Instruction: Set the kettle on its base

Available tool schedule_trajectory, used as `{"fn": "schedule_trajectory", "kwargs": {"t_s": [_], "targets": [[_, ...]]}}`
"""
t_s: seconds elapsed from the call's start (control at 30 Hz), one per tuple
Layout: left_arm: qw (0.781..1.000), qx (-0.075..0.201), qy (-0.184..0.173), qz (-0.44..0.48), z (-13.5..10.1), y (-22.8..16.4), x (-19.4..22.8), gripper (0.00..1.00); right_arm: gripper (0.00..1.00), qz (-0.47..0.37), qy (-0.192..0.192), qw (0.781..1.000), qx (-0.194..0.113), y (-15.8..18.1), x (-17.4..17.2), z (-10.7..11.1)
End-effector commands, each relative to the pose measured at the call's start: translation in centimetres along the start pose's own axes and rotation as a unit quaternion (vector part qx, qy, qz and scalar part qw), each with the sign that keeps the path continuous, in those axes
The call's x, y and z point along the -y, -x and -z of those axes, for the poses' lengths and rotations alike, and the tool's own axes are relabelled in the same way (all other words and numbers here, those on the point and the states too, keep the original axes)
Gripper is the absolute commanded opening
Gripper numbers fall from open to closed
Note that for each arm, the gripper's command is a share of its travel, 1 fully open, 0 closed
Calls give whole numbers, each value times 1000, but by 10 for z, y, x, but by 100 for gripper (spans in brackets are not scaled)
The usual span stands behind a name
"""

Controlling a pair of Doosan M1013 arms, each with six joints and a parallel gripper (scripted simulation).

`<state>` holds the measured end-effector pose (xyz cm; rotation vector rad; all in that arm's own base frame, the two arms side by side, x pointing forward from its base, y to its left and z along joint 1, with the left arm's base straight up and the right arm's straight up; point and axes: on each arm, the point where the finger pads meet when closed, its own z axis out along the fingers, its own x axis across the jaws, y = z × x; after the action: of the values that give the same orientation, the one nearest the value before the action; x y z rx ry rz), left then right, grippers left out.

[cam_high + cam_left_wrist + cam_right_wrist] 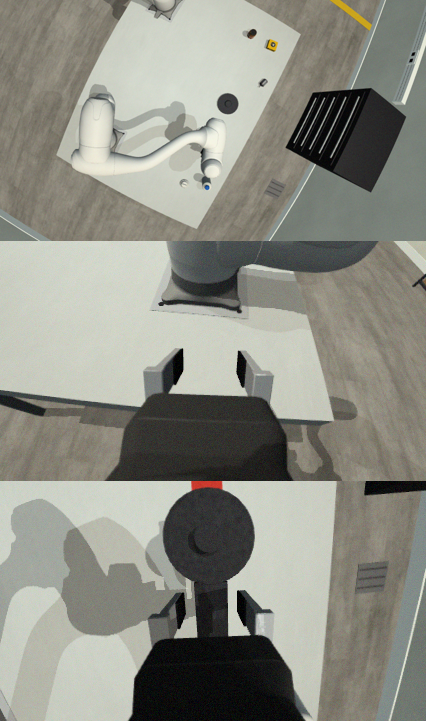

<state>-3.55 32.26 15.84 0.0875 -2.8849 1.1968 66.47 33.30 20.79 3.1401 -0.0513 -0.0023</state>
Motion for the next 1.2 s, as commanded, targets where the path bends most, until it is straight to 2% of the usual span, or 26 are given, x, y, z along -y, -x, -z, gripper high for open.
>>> {"fn": "schedule_trajectory", "kwargs": {"t_s": [0.0,0.23,1.17], "targets": [[1000,0,0,0,0,0,0,100,100,0,-1,1000,-1,0,0,-4],[1000,0,0,0,0,0,0,100,100,0,-1,1000,-1,0,0,-13],[1000,0,0,0,0,0,0,100,100,0,-1,1000,-1,0,0,-13]]}}
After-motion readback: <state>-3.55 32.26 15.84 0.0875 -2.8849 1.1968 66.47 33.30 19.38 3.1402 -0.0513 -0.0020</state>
